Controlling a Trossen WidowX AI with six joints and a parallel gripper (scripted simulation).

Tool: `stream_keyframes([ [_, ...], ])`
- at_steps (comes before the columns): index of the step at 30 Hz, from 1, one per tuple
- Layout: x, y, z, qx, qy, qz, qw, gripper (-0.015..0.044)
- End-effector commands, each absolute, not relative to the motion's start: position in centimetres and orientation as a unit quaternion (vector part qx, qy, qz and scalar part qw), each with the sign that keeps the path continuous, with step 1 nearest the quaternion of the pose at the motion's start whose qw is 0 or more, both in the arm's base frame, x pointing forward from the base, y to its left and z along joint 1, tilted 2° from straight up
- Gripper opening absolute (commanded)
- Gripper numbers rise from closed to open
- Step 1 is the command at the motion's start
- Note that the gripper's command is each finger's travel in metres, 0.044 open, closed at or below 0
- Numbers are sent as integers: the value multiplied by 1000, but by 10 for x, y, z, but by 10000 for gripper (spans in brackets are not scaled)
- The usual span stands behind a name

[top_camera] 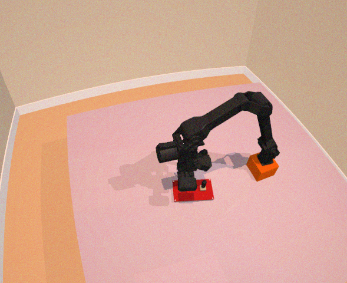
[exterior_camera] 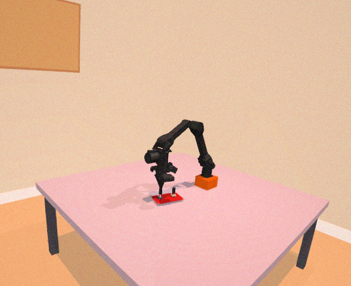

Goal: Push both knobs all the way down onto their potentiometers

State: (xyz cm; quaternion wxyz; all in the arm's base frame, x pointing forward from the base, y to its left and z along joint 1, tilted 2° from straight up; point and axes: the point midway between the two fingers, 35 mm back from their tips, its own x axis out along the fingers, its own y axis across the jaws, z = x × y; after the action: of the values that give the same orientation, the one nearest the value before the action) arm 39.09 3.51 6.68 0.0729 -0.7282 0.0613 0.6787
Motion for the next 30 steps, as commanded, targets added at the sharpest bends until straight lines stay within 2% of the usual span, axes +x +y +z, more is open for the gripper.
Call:
stream_keyframes([
  [1,393,35,58,-726,63,681,70,0],
  [30,393,35,51,-726,63,681,70,0],
])
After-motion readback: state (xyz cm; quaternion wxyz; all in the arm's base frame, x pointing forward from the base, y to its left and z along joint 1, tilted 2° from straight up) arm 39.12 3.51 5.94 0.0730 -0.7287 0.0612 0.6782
